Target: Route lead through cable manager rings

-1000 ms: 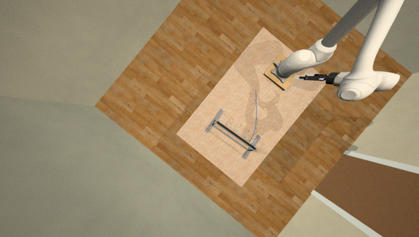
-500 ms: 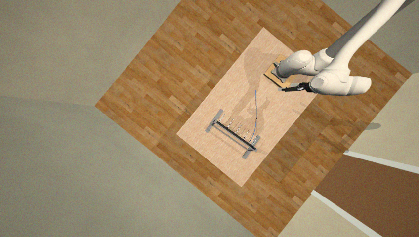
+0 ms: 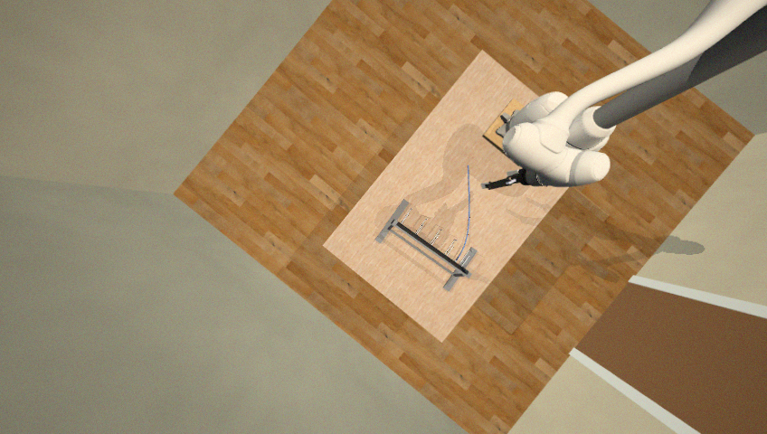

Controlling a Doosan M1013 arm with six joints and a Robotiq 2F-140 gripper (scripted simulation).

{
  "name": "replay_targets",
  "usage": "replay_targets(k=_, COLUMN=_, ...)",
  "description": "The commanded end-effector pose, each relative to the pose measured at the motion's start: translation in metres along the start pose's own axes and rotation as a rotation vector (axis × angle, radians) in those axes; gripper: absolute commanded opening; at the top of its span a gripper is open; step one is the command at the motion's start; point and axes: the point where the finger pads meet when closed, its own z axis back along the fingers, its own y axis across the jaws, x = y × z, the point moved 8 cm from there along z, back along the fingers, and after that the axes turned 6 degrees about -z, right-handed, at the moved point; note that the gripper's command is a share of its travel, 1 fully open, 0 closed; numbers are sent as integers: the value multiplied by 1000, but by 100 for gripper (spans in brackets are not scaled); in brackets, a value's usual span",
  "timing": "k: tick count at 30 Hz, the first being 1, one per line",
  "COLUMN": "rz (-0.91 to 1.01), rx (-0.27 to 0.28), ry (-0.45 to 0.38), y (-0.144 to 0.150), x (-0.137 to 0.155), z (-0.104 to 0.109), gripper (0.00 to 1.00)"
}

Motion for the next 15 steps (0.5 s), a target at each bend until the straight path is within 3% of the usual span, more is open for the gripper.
replay_targets(k=1, rz=17, rx=-36, ry=42, y=29, x=-6, z=-11, gripper=100)
replay_targets(k=8, rz=59, rx=-98, ry=118, y=76, x=-20, z=-30, gripper=100)
replay_targets(k=15, rz=67, rx=-109, ry=135, y=86, x=-23, z=-34, gripper=100)
